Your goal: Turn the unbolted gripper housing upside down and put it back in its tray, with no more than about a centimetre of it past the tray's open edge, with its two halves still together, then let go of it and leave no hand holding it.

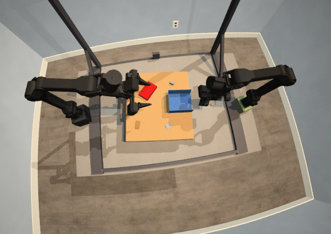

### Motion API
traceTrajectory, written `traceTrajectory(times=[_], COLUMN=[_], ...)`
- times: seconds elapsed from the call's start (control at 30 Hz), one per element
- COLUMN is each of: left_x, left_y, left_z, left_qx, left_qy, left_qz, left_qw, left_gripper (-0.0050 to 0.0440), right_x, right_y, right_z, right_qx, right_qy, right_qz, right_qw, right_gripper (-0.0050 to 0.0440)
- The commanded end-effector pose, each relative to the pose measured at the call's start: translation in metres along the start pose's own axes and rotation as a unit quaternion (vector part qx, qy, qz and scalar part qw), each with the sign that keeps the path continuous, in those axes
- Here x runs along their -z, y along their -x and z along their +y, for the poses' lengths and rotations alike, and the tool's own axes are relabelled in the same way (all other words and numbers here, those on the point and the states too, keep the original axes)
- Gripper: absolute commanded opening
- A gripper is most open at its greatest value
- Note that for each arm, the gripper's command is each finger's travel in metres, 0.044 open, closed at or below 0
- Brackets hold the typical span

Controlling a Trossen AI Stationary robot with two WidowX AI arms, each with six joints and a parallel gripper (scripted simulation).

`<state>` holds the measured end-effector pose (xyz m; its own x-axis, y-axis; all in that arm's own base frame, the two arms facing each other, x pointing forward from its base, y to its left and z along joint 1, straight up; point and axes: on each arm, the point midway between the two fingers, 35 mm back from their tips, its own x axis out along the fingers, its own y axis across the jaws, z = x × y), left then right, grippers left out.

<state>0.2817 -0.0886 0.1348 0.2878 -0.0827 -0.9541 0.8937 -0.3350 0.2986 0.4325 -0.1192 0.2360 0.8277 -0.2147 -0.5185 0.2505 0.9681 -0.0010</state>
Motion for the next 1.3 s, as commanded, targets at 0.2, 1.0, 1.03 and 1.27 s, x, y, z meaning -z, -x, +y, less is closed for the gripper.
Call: traceTrajectory(times=[0.2, 1.0, 1.03, 1.27], left_x=[0.002, 0.004, 0.004, 0.005], left_y=[0.002, -0.006, -0.007, -0.008], left_z=[-0.001, -0.019, -0.019, -0.023], left_qx=[0.026, 0.111, 0.114, 0.132], left_qy=[0.005, 0.011, 0.012, 0.013], left_qz=[-0.001, -0.006, -0.007, -0.008], left_qw=[1.000, 0.994, 0.993, 0.991], left_gripper=[0.0118, 0.0118, 0.0118, 0.0118], right_x=[-0.009, -0.009, -0.009, -0.009], right_y=[0.005, 0.005, 0.005, 0.005], right_z=[0.001, 0.001, 0.001, 0.001], right_qx=[-0.002, -0.002, -0.002, -0.002], right_qy=[0.001, 0.001, 0.001, 0.001], right_qz=[-0.012, -0.012, -0.012, -0.012], right_qw=[1.000, 1.000, 1.000, 1.000], right_gripper=[0.0440, 0.0440, 0.0440, 0.0440])
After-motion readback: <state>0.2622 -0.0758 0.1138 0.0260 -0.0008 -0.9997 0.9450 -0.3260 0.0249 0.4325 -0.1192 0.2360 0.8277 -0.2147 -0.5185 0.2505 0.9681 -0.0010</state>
